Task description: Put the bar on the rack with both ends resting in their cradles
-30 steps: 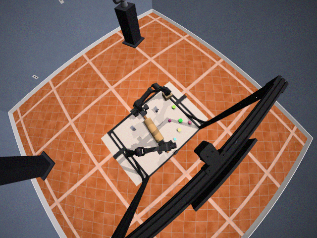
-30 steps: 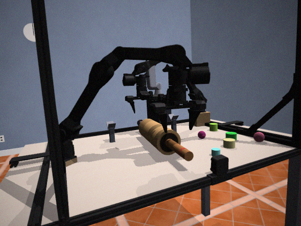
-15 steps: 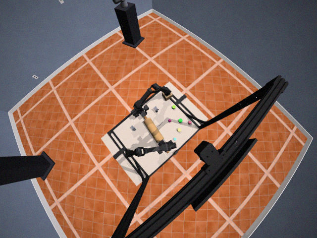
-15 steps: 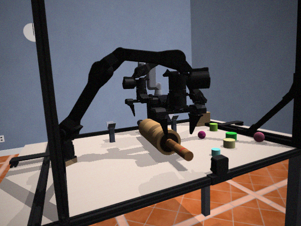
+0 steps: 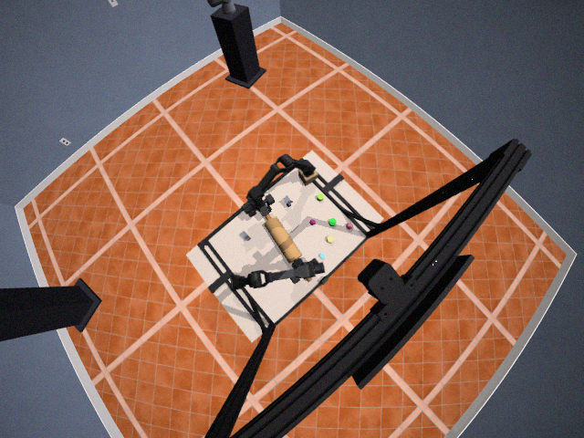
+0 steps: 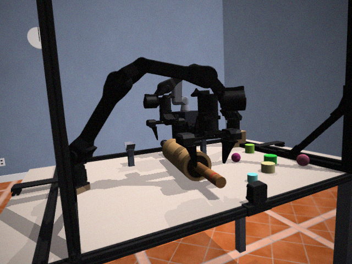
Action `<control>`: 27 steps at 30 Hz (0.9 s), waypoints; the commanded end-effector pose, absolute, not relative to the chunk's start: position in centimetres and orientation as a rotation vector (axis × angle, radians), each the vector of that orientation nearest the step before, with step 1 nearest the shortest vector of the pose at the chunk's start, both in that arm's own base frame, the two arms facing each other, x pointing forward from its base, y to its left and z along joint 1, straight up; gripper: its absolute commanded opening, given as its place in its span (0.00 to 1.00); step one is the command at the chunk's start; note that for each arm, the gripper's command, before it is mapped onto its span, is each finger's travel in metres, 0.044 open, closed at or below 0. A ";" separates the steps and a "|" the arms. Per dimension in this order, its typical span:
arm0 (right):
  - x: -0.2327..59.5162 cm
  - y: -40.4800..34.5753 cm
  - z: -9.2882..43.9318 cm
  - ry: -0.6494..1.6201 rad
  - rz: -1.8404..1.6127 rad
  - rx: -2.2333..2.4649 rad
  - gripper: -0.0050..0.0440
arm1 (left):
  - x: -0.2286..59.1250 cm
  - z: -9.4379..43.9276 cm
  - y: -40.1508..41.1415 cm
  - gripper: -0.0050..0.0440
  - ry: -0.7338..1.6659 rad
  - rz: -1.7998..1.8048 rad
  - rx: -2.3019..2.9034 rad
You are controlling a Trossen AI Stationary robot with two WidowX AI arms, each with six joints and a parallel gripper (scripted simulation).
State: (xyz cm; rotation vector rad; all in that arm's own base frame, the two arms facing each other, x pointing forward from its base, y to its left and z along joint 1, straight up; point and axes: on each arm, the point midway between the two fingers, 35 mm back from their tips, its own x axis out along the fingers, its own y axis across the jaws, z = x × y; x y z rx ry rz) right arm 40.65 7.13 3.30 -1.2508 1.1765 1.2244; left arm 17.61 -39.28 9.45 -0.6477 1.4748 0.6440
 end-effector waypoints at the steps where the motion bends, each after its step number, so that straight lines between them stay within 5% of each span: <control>1: 40.3 7.2 1.9 1.189 1.240 -1.241 1.00 | 17.6 8.7 -39.2 1.00 1.472 0.648 -0.649; 27: 40.1 7.2 -1.1 1.189 1.240 -1.240 1.00 | 17.5 5.7 -38.9 1.00 1.472 0.649 -0.649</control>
